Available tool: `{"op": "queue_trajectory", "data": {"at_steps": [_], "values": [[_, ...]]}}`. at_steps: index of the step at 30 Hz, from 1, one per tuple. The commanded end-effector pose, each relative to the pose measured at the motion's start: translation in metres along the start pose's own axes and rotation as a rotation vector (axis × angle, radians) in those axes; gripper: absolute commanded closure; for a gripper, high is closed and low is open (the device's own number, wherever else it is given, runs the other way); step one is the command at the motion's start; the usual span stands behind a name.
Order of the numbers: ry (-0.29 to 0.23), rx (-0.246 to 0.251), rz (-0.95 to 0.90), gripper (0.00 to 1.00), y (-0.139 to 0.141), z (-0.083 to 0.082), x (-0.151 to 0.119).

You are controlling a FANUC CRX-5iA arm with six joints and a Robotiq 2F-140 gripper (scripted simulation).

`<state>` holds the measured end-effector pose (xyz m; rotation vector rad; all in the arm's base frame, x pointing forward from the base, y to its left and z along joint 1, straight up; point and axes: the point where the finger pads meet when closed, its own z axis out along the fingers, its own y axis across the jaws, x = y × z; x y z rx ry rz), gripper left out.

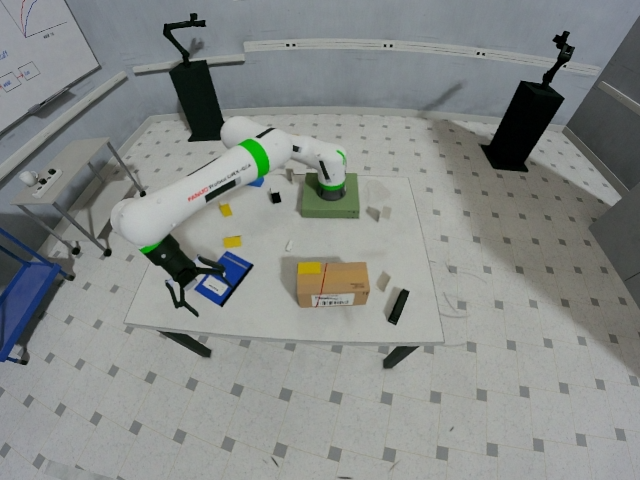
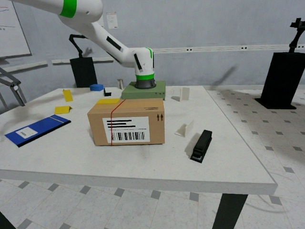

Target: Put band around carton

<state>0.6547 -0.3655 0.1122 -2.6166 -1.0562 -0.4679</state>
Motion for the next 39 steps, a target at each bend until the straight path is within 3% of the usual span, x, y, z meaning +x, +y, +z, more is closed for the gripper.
{"op": "queue_trajectory", "data": {"at_steps": [1,21,26,32,34,35,39], "values": [[0.000,-0.002,-0.001,0.00,0.000,-0.001,0.001],[-0.009,0.001,0.014,0.00,-0.006,-0.002,0.008],[-0.074,0.011,0.122,0.00,-0.051,-0.003,0.058],[-0.135,0.005,0.221,0.00,-0.098,-0.006,0.098],[-0.135,0.005,0.221,0.00,-0.098,-0.006,0.098],[-0.163,-0.004,0.268,0.00,-0.121,-0.007,0.114],[-0.198,-0.019,0.327,0.00,-0.152,-0.010,0.133]]}}
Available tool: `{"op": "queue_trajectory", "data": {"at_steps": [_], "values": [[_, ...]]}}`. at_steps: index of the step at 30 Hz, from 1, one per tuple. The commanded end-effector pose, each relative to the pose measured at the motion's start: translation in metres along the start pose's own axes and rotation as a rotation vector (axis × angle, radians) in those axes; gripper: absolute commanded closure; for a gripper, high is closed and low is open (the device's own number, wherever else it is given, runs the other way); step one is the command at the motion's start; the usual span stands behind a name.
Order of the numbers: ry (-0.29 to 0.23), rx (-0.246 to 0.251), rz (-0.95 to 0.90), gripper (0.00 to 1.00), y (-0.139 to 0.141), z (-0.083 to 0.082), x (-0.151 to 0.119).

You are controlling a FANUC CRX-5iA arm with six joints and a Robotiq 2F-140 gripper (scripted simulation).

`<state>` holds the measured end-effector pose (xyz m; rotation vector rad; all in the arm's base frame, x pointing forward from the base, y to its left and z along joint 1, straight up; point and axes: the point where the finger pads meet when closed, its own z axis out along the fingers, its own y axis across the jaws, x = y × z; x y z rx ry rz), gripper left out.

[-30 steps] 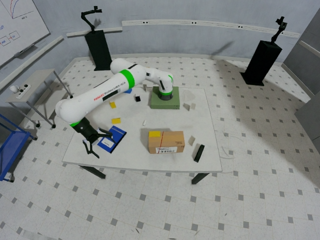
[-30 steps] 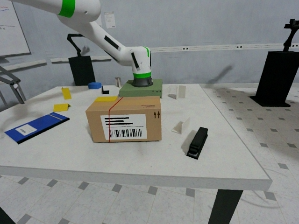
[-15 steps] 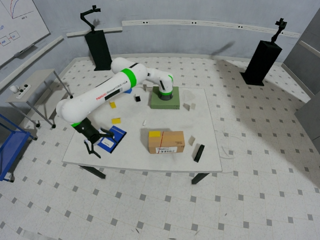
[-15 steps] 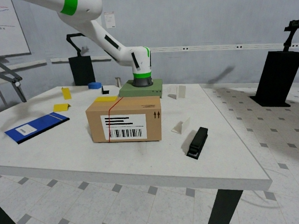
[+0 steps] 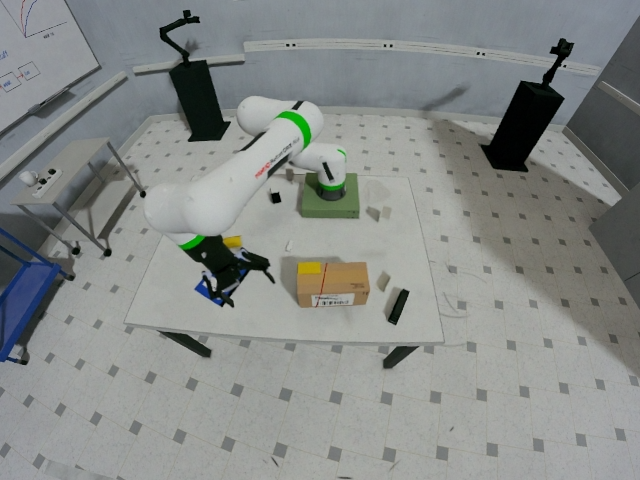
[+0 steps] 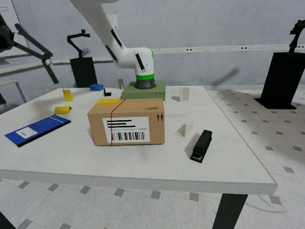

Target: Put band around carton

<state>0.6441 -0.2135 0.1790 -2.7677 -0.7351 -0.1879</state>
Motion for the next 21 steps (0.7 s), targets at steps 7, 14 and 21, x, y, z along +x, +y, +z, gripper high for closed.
{"op": "queue_trajectory", "data": {"at_steps": [7,14,21], "values": [[-0.080,-0.071,0.177,0.00,-0.099,-0.014,0.021],[-0.115,-0.122,0.280,0.00,-0.156,-0.021,0.021],[-0.134,-0.184,0.382,0.00,-0.209,-0.027,0.014]]}}
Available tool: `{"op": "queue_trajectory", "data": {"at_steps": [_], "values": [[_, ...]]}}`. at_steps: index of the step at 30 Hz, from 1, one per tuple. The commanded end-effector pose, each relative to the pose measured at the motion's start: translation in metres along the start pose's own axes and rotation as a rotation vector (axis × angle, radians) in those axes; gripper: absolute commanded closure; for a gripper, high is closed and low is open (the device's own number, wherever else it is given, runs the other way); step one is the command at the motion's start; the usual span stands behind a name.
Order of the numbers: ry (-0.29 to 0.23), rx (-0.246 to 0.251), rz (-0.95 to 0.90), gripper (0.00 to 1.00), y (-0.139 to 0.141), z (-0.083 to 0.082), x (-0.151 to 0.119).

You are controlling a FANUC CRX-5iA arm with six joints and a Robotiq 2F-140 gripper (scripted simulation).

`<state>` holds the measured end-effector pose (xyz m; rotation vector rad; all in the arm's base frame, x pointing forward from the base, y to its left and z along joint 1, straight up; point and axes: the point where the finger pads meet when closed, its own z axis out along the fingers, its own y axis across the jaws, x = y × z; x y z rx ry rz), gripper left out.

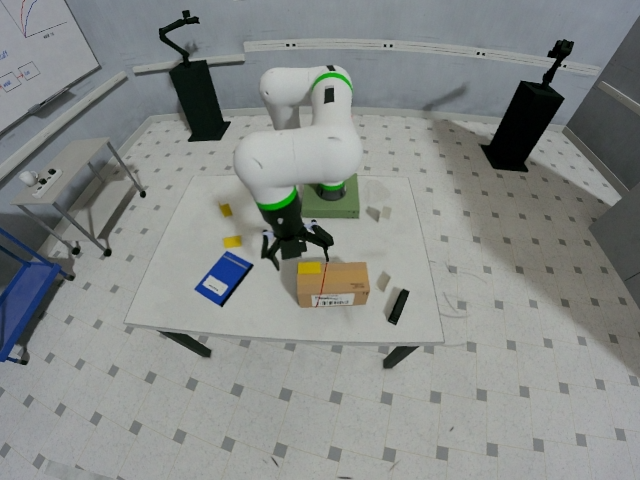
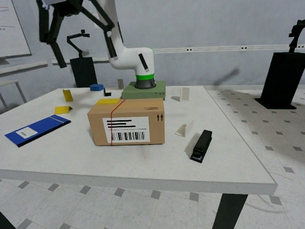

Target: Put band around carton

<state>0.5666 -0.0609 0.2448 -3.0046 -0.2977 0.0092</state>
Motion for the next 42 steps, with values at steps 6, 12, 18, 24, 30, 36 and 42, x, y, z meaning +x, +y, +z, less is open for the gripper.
{"op": "queue_trajectory", "data": {"at_steps": [6,12,18,24,30,36,42], "values": [[0.001,-0.094,0.148,0.00,-0.059,-0.015,-0.038],[0.004,-0.126,0.155,0.00,-0.077,0.019,-0.056],[-0.001,-0.130,0.095,0.00,-0.079,0.073,-0.066],[-0.001,-0.130,0.090,0.00,-0.079,0.077,-0.068],[-0.001,-0.130,0.090,0.00,-0.079,0.077,-0.068],[-0.001,-0.130,0.092,0.00,-0.079,0.078,-0.068],[0.007,-0.130,0.215,0.00,-0.071,0.094,-0.068]]}}
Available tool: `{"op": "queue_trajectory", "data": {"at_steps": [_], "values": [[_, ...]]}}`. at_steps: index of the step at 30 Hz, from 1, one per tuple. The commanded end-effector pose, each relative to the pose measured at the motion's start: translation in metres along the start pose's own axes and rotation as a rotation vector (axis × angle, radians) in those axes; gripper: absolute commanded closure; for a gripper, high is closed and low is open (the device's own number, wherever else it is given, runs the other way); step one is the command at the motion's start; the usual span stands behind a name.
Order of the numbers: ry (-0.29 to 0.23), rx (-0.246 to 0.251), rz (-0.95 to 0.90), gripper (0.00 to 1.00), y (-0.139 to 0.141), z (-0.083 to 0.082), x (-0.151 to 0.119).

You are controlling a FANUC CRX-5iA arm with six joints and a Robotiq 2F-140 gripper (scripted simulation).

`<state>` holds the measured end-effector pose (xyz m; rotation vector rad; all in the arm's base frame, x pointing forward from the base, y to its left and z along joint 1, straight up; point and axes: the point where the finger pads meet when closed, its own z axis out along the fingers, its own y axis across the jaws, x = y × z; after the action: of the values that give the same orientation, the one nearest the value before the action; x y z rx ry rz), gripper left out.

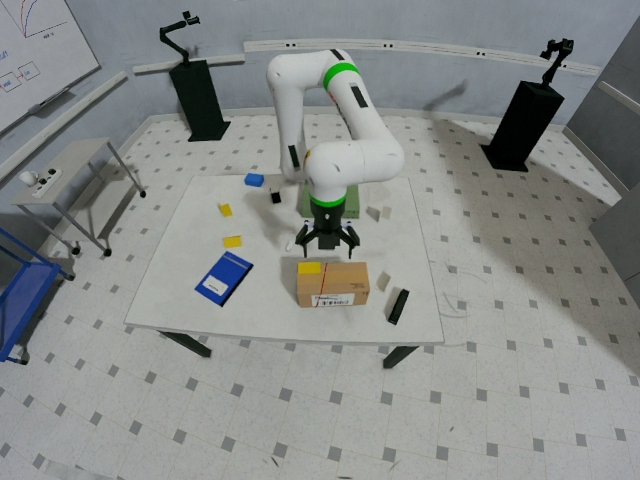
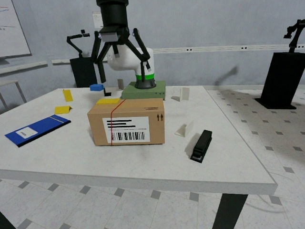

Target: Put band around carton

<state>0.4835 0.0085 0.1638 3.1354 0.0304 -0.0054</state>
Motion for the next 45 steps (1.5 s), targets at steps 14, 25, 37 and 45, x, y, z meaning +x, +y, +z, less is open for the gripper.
{"op": "queue_trajectory", "data": {"at_steps": [14,25,37,45], "values": [[0.004,-0.001,0.119,0.82,0.006,0.016,0.001],[0.004,-0.001,0.119,0.82,0.006,0.016,0.001],[0.004,-0.001,0.120,0.82,0.006,0.017,0.001],[0.004,-0.002,0.120,0.82,0.005,0.020,0.001]]}}
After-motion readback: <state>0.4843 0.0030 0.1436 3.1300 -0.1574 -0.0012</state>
